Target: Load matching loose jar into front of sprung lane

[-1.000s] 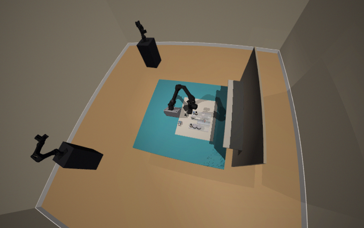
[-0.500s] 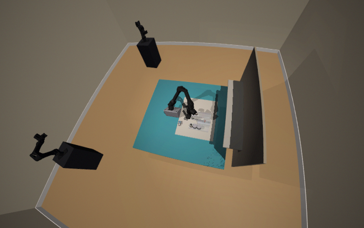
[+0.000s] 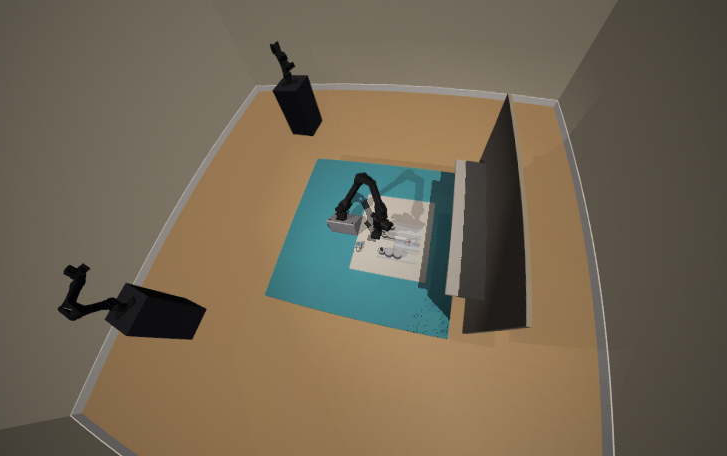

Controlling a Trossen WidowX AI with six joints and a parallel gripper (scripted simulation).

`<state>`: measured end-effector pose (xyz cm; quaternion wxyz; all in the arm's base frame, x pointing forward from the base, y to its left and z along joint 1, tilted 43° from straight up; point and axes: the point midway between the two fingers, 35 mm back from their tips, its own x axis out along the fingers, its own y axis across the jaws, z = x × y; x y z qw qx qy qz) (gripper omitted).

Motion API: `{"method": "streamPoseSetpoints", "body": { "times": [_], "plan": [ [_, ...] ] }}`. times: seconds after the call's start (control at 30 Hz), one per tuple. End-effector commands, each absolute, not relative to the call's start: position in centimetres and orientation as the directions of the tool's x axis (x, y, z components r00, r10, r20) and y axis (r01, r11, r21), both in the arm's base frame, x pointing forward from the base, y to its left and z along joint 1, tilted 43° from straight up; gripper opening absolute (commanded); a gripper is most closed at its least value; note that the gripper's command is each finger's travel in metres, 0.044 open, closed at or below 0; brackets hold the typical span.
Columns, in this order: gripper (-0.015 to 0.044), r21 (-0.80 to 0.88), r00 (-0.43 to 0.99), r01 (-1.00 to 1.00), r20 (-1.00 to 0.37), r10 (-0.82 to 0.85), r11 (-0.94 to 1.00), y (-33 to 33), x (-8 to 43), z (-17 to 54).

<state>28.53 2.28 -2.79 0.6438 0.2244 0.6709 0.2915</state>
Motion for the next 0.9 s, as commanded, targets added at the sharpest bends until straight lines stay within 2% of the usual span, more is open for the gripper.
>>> {"method": "streamPoseSetpoints", "body": {
  "times": [0.0,0.87],
  "plan": [
    [0.0,0.681,-0.065,-0.072,-0.732,0.678,0.729,2.3,28.81,-2.76],
    [0.0,0.681,-0.065,-0.072,-0.732,0.678,0.729,2.39,29.79,-2.79]
  ]
}}
